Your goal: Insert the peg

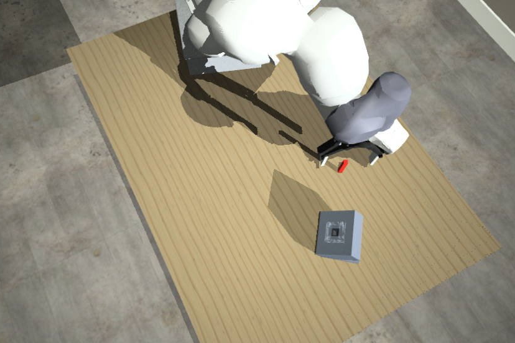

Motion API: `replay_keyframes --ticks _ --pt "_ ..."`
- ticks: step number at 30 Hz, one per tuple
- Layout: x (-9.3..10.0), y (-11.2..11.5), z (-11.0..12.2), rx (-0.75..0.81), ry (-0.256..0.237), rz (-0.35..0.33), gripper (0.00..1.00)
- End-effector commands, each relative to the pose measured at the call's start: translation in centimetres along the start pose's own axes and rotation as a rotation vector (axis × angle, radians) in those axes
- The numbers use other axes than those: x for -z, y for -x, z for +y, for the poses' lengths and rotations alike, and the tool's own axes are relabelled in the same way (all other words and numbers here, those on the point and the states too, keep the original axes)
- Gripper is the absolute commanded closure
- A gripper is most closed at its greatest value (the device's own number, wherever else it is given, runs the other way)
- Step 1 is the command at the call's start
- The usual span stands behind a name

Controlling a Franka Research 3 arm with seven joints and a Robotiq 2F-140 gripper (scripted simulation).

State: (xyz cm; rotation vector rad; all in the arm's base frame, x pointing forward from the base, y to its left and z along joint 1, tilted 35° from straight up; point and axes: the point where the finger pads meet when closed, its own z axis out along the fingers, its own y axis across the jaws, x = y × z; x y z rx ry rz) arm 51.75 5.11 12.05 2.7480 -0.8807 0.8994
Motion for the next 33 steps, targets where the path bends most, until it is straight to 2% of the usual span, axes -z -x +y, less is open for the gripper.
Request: replay_keyframes --ticks 1,13,28,30,33 --pt "-0.6 0.0 -0.1 -0.029 -0.007 0.003 0.00" --pt "-1.8 0.0 -0.1 -0.029 -0.007 0.003 0.00" --pt "-1.7 0.1 0.0 -0.001 0.000 0.000 0.27" --pt "-1.7 0.1 0.0 -0.001 0.000 0.000 0.27" --pt "-1.7 0.1 0.0 -0.001 0.000 0.000 0.32"
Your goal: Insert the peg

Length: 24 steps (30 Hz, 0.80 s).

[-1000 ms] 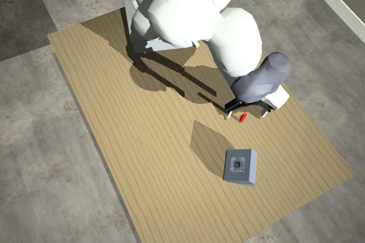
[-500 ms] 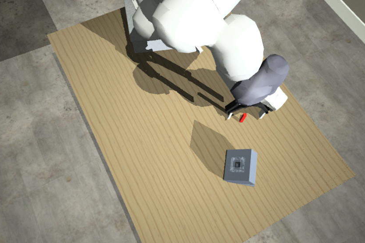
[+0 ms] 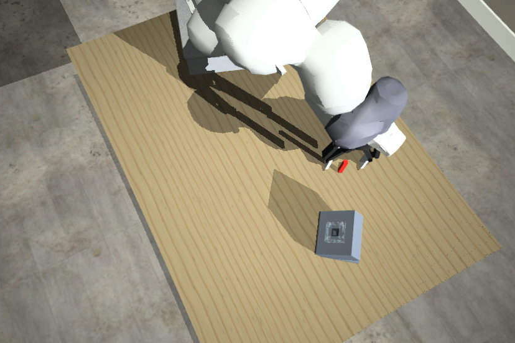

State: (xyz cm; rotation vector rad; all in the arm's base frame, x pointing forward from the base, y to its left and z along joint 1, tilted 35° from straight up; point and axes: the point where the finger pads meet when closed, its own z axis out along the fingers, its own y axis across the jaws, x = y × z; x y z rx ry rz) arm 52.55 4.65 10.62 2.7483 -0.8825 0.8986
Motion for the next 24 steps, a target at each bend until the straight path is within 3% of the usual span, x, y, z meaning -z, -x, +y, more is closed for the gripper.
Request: replay_keyframes --ticks 1,24 --pt "0.02 -0.01 -0.01 0.000 0.000 0.000 0.34" --pt "0.02 -0.01 -0.01 0.000 0.000 0.000 0.71"
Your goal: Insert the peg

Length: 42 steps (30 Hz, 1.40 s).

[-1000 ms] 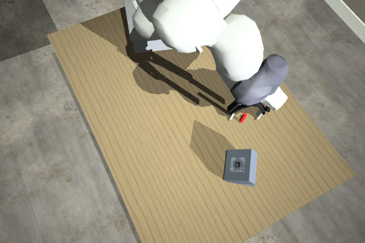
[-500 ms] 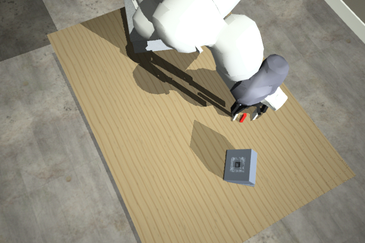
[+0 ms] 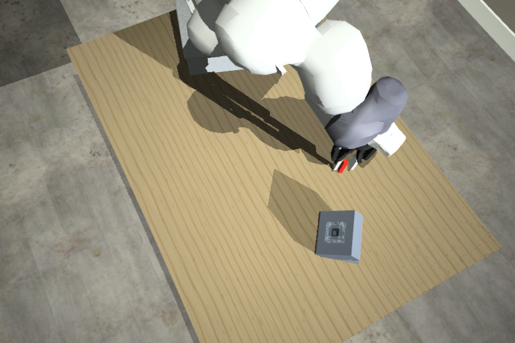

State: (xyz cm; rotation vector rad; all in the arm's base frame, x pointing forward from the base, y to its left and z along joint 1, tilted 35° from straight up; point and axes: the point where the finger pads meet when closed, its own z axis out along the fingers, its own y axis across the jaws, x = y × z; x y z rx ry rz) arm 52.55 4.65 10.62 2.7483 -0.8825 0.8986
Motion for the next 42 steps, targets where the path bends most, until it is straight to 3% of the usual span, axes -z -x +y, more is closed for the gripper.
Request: replay_keyframes --ticks 1,18,24,34,36,37,42 --pt "0.0 0.0 0.0 0.000 0.000 0.000 0.73" --pt "0.0 0.0 0.0 0.000 0.000 0.000 1.00" --pt "1.7 0.0 0.0 -0.020 -0.005 0.003 1.00" --pt "7.5 0.0 0.0 -0.028 -0.007 0.004 1.00" --pt "8.0 0.0 0.0 -0.028 -0.007 0.004 1.00" --pt "7.2 -0.2 -0.8 -0.083 -0.037 0.017 1.00" --pt "7.4 -1.3 -1.0 -0.093 -0.045 0.021 1.00"
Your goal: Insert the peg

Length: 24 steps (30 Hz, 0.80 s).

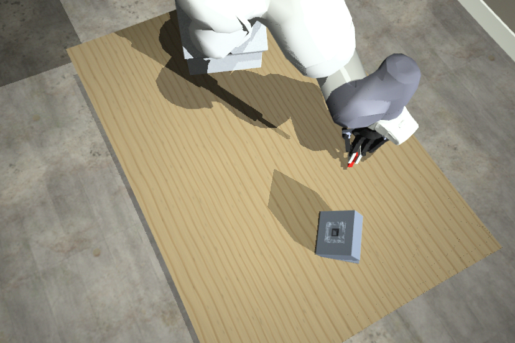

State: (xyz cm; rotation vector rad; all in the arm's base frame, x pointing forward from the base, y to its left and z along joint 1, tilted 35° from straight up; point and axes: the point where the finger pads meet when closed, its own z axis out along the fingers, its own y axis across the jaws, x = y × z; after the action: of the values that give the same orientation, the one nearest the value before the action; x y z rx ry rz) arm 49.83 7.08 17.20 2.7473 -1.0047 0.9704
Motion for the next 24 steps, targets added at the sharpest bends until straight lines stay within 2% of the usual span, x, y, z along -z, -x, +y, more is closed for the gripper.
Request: replay_keyframes --ticks 1,9,24 --pt "0.0 -0.9 -0.3 -0.005 -0.007 0.001 1.00" --pt "0.6 -3.1 -0.4 -0.062 -0.026 0.010 1.00" --pt "1.5 -5.7 0.5 -0.171 -0.052 0.012 1.00"
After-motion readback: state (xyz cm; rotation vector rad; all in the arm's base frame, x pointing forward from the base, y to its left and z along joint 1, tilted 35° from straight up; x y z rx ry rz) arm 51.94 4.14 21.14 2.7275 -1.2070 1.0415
